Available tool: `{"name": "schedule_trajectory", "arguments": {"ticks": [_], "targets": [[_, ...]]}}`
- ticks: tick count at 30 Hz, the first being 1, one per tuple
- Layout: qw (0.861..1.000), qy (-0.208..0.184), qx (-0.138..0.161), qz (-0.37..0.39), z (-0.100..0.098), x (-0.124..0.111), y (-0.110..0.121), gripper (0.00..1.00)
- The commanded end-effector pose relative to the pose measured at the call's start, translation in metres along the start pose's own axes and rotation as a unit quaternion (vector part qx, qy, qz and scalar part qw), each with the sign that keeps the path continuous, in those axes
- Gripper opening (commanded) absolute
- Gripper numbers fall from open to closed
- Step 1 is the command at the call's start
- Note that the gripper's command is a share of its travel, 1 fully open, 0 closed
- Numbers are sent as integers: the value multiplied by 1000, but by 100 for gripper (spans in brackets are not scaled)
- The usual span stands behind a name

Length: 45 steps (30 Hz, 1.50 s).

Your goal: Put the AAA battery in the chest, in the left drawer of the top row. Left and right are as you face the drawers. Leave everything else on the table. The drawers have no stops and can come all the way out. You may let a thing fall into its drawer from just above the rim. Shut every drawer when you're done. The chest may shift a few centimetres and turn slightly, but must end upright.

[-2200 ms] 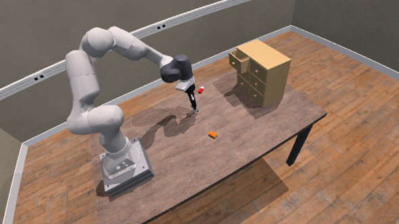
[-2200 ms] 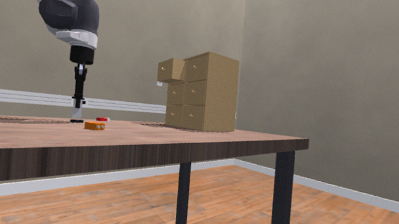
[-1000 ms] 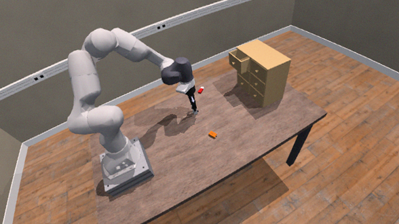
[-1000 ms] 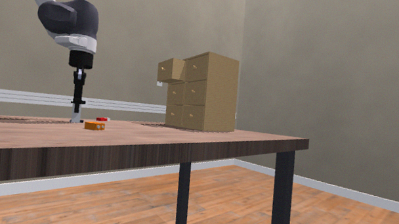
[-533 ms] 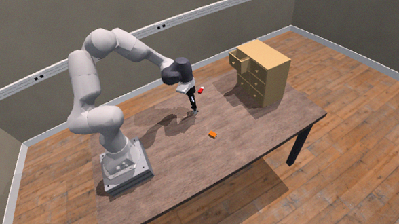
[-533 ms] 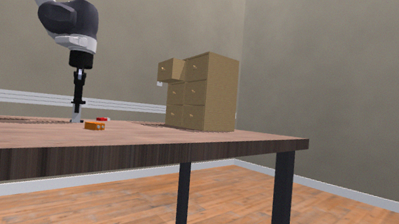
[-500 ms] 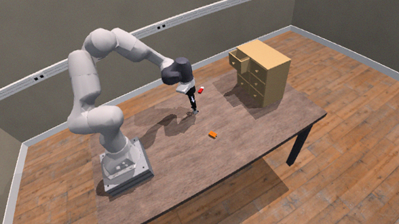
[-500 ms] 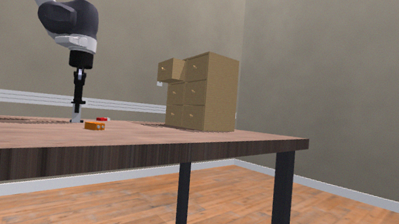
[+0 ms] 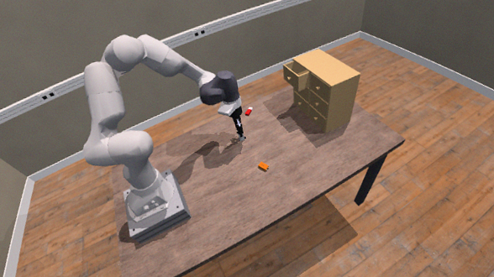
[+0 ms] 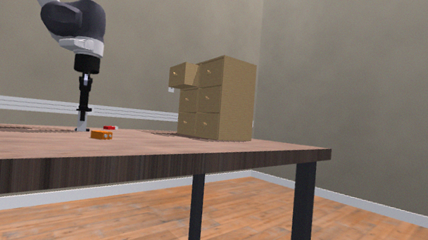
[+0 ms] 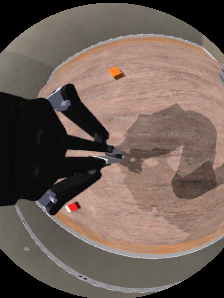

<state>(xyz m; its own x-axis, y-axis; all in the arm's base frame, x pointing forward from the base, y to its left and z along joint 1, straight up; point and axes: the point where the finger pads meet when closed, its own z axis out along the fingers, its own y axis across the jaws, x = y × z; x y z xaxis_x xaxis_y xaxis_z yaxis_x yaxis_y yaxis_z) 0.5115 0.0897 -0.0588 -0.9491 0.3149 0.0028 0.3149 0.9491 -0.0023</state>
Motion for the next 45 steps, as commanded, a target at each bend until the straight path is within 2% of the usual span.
{"name": "schedule_trajectory", "arguments": {"ticks": [1, 6, 9, 17, 20, 40, 42, 45], "targets": [[1000, -2, 0, -4, 0, -1, 1, 13], [1000, -2, 0, -4, -1, -1, 1, 13], [1000, -2, 0, -4, -9, -1, 1, 13], [1000, -2, 0, -4, -81, -1, 1, 13], [1000, -2, 0, -4, -97, -1, 1, 13], [1000, -2, 0, -4, -101, -3, 1, 13], [1000, -5, 0, -6, -104, -13, 4, 13], [1000, -14, 1, -13, -113, -50, 13, 13]]}}
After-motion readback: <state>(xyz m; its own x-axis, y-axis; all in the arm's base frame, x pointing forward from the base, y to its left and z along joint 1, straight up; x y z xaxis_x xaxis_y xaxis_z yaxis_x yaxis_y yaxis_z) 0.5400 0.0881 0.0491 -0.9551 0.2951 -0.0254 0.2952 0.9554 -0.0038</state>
